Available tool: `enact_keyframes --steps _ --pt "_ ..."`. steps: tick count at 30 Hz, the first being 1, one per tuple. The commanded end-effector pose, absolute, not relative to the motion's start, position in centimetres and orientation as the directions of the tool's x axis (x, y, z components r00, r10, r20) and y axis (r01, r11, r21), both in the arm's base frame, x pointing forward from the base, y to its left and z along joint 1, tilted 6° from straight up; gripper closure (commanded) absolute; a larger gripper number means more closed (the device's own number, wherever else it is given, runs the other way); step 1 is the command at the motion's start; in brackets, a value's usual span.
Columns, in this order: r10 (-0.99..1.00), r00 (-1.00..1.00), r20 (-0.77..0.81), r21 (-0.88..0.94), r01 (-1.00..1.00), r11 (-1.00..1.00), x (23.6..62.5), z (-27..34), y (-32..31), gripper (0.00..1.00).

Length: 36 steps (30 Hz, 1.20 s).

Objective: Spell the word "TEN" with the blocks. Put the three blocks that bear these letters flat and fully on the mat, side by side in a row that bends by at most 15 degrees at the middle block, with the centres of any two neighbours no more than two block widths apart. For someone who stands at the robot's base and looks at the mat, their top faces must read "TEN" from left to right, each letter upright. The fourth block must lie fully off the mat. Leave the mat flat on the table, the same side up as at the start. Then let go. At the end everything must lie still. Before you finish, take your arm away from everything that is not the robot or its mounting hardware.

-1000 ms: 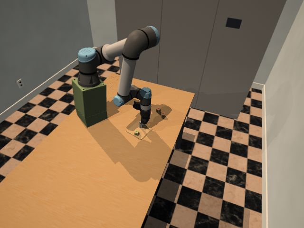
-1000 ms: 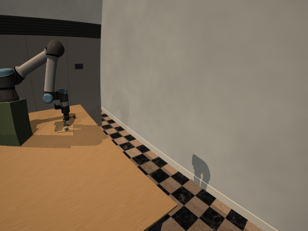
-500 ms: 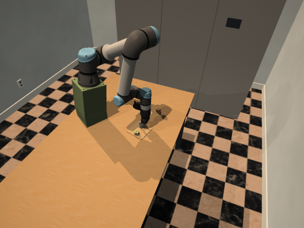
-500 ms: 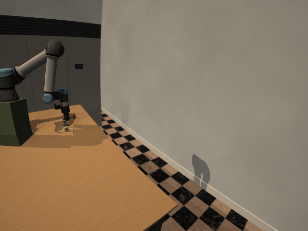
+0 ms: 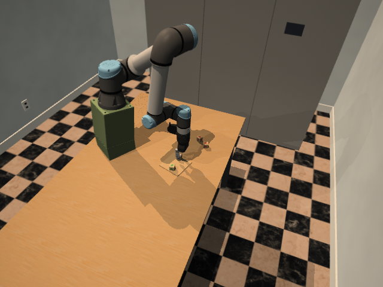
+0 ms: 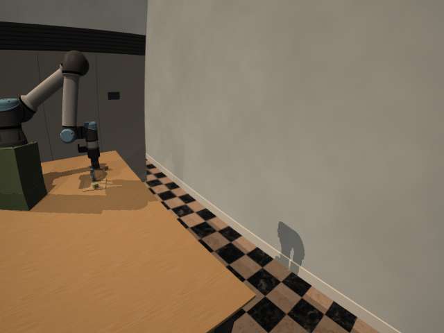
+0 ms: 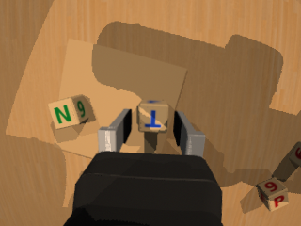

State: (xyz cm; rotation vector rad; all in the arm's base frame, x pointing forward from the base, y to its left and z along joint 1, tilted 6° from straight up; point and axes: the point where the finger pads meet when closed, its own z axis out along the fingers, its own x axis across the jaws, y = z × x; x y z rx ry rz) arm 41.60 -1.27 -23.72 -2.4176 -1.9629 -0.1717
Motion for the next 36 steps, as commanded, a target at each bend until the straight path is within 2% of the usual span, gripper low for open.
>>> enact_keyframes --steps 1,11,21,22,36 --pt "0.974 0.202 0.099 0.053 0.977 -0.208 41.5 -22.1 -1.4 0.13" --pt "0.974 0.202 0.099 0.053 0.977 -0.208 41.3 -18.6 -1.7 0.13" --pt "0.974 0.202 0.099 0.053 0.977 -0.208 41.2 -17.9 -1.8 0.13" --pt "0.974 0.202 0.099 0.053 0.977 -0.208 41.2 -17.9 -1.8 0.00" --pt "0.974 0.202 0.099 0.053 0.977 -0.208 41.2 -17.9 -1.8 0.00"
